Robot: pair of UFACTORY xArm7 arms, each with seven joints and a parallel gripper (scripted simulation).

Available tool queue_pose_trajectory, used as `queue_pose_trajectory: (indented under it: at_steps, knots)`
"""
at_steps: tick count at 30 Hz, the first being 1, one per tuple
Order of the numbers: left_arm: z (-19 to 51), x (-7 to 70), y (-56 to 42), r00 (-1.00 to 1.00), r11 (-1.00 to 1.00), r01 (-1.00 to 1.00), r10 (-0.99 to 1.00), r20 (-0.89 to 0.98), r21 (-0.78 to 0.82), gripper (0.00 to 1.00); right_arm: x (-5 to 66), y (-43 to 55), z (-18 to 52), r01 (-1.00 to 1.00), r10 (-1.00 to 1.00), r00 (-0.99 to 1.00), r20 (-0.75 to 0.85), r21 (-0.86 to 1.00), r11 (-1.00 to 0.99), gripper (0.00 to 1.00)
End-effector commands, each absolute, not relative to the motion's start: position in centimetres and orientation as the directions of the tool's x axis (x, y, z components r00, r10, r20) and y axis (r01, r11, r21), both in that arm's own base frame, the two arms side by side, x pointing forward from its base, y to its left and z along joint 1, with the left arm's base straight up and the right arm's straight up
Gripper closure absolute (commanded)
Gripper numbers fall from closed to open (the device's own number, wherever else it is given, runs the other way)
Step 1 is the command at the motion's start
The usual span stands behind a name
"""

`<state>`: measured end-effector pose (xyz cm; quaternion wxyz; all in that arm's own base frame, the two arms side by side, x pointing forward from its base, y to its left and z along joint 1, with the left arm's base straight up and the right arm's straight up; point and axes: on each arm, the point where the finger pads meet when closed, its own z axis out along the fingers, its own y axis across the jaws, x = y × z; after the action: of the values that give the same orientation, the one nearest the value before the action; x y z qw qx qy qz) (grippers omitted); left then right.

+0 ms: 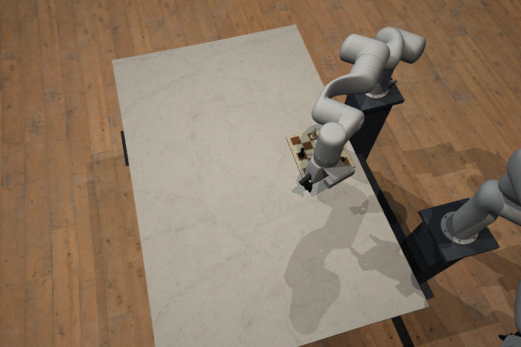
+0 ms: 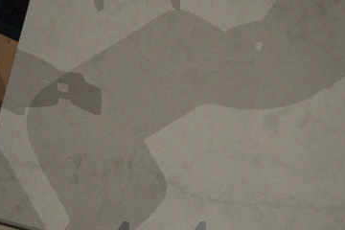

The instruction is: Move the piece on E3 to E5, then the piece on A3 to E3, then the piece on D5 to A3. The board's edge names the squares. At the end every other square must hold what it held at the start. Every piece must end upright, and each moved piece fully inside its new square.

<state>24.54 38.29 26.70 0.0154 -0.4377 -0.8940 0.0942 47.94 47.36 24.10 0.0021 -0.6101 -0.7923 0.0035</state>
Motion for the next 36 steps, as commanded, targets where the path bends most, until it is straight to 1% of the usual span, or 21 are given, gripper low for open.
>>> queue_pose_trajectory:
  at_steps: [1,14,16,31,36]
  knots:
    - [26.8,21.8,39.5,-0.548,0.536,0.833,0.833,-0.077,-0.136,0.0,48.0,47.4,24.4,0.967,0.967,-0.255,0.002,-0.003,0.255,0.0]
    - [26.4,13.9,41.1,-0.372,0.368,0.928,0.925,-0.082,-0.062,0.0,48.0,47.4,24.4,0.967,0.967,-0.255,0.002,-0.003,0.255,0.0]
    - [26.4,13.9,41.1,-0.372,0.368,0.928,0.925,-0.082,-0.062,0.0,48.0,47.4,24.4,0.967,0.967,-0.255,0.002,-0.003,0.255,0.0]
    - [25.8,6.7,41.2,-0.194,0.193,0.981,0.98,-0.05,-0.014,0.0,48.0,47.4,24.4,0.967,0.967,-0.255,0.002,-0.003,0.255,0.0]
    - [25.7,5.5,41.1,-0.164,0.164,0.986,0.985,-0.043,-0.009,0.0,48.0,47.4,24.4,0.967,0.967,-0.255,0.002,-0.003,0.255,0.0]
